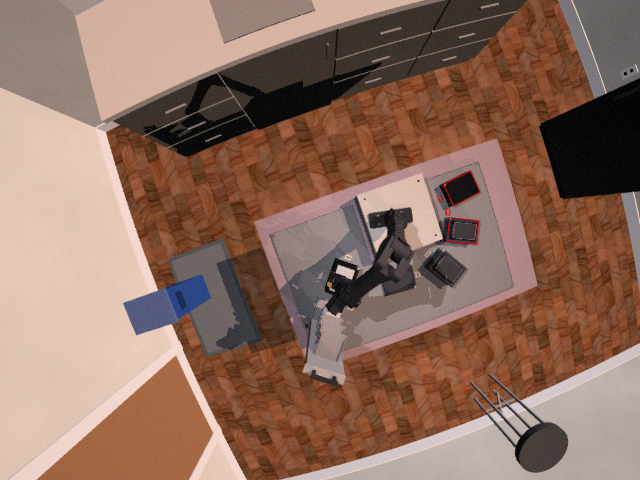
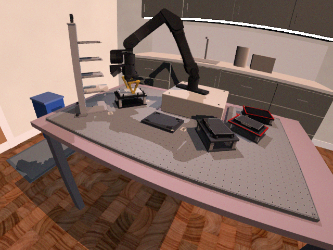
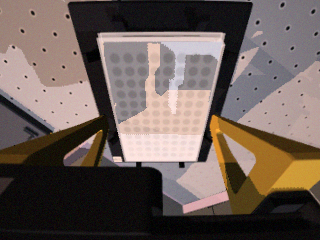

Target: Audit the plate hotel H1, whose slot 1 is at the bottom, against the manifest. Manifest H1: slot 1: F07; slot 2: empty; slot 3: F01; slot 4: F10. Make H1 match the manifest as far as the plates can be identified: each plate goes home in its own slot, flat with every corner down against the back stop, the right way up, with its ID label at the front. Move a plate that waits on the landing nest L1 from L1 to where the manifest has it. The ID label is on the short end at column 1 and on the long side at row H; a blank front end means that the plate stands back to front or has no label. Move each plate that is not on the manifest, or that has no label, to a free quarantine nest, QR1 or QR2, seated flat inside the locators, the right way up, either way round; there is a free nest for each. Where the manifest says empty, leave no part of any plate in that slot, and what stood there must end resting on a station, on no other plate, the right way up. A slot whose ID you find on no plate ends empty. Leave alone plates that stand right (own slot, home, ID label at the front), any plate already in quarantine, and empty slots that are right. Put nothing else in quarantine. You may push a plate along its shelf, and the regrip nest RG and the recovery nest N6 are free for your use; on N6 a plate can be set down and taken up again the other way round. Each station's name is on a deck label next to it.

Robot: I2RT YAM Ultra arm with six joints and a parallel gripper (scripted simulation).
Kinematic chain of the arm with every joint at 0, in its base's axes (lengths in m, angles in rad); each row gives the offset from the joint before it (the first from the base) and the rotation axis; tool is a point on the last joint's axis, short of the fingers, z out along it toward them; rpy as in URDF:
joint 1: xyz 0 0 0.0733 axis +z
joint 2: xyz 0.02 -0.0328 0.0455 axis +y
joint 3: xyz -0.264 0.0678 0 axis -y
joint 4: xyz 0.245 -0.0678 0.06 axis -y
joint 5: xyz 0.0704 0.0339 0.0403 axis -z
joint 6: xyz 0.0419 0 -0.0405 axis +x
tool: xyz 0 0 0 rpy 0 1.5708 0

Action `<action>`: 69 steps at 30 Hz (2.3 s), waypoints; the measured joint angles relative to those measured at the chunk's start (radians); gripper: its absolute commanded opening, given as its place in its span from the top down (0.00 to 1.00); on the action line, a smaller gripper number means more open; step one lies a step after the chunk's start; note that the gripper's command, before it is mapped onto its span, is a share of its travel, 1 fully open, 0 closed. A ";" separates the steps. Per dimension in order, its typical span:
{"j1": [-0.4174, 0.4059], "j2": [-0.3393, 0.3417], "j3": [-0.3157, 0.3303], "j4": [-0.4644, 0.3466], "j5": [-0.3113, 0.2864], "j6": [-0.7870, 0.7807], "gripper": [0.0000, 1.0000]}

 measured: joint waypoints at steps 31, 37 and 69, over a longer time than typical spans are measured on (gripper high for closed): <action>0.000 0.018 -0.019 0.053 0.000 0.001 0.14; 0.000 0.018 -0.018 0.053 0.000 0.001 0.14; 0.000 -0.024 0.031 -0.027 0.000 0.001 0.14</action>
